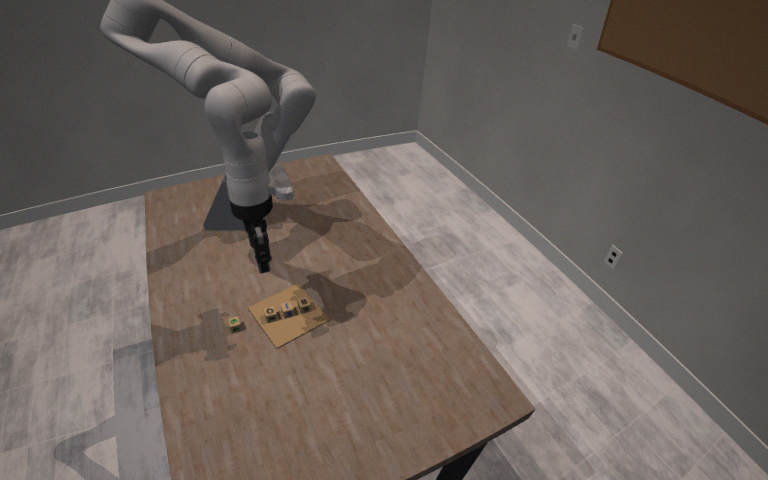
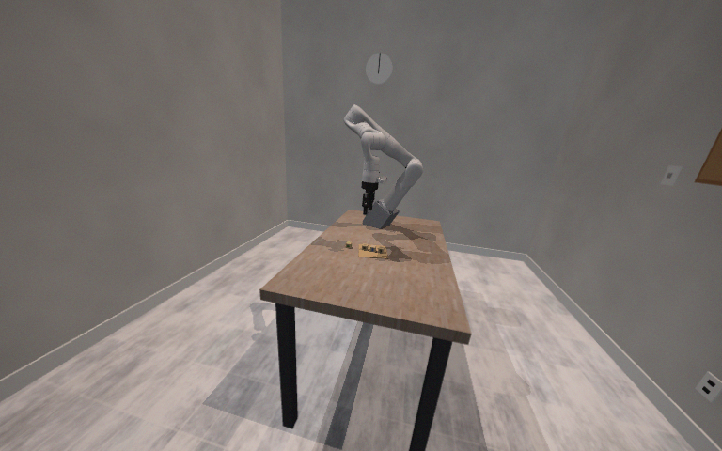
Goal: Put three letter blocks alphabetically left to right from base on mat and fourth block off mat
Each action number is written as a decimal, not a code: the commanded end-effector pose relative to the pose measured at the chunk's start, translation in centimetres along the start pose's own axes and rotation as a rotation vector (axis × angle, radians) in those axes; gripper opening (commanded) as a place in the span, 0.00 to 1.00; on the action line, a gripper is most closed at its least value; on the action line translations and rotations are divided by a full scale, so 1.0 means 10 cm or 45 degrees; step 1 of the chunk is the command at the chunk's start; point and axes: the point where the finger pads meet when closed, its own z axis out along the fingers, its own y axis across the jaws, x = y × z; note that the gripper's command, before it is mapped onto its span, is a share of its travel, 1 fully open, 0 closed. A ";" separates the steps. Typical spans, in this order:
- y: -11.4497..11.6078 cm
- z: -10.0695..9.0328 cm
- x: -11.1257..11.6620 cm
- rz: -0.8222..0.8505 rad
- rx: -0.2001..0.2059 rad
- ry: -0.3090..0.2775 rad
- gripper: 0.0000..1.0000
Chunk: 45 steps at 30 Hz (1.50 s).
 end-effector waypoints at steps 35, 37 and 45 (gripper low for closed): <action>0.00 -0.01 0.00 0.000 -0.001 -0.001 1.00; 0.00 -0.01 0.00 0.000 -0.001 -0.001 1.00; 0.00 -0.01 0.00 0.000 -0.001 -0.001 1.00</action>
